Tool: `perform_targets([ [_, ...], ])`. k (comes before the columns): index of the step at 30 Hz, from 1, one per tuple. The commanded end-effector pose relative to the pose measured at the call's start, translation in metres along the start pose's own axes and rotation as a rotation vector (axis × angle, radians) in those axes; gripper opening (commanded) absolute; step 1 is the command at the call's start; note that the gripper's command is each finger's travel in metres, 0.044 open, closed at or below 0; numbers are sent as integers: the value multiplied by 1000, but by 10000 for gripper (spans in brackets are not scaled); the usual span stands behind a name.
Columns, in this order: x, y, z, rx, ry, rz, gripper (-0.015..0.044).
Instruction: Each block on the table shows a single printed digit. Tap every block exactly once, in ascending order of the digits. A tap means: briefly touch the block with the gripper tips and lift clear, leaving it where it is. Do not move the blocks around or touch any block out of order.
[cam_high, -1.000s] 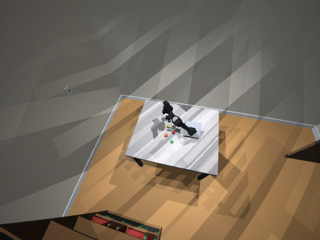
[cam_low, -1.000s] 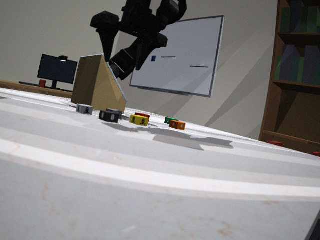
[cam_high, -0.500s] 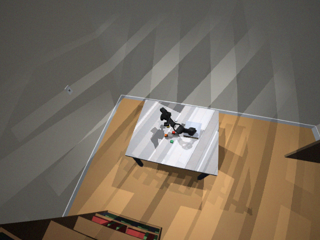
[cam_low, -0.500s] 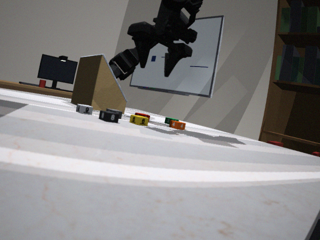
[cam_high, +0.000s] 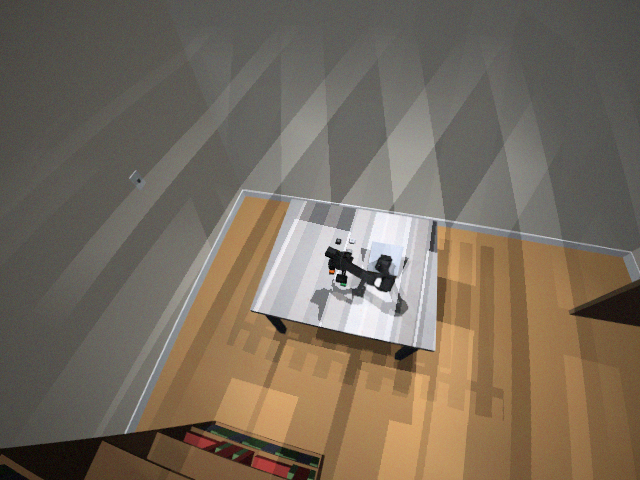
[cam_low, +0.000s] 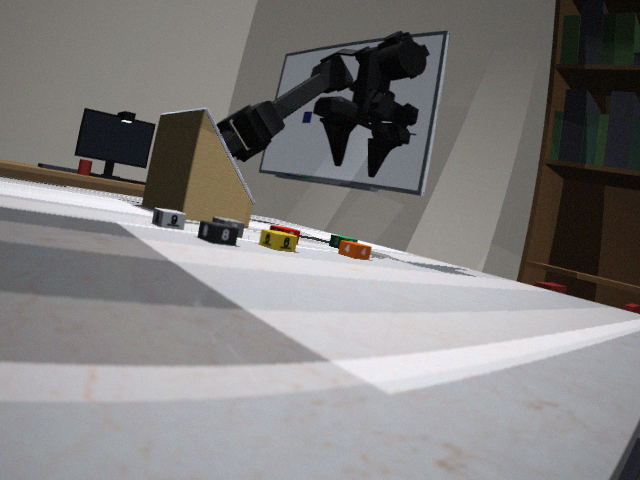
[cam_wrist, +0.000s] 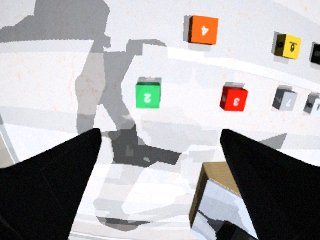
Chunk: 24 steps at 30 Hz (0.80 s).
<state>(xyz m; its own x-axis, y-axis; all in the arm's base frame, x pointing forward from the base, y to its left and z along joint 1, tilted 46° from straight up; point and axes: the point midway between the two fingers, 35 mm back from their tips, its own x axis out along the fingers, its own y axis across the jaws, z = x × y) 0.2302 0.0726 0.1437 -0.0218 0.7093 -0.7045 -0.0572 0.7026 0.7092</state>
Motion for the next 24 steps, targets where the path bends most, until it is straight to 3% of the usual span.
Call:
perform_targets([
  [1, 1, 6, -8, 19, 0, 9, 400],
  [9, 80, 8, -8, 18, -1, 12, 190],
  [15, 82, 8, -8, 18, -1, 13, 32],
  [24, 82, 8, -8, 18, -1, 13, 20],
])
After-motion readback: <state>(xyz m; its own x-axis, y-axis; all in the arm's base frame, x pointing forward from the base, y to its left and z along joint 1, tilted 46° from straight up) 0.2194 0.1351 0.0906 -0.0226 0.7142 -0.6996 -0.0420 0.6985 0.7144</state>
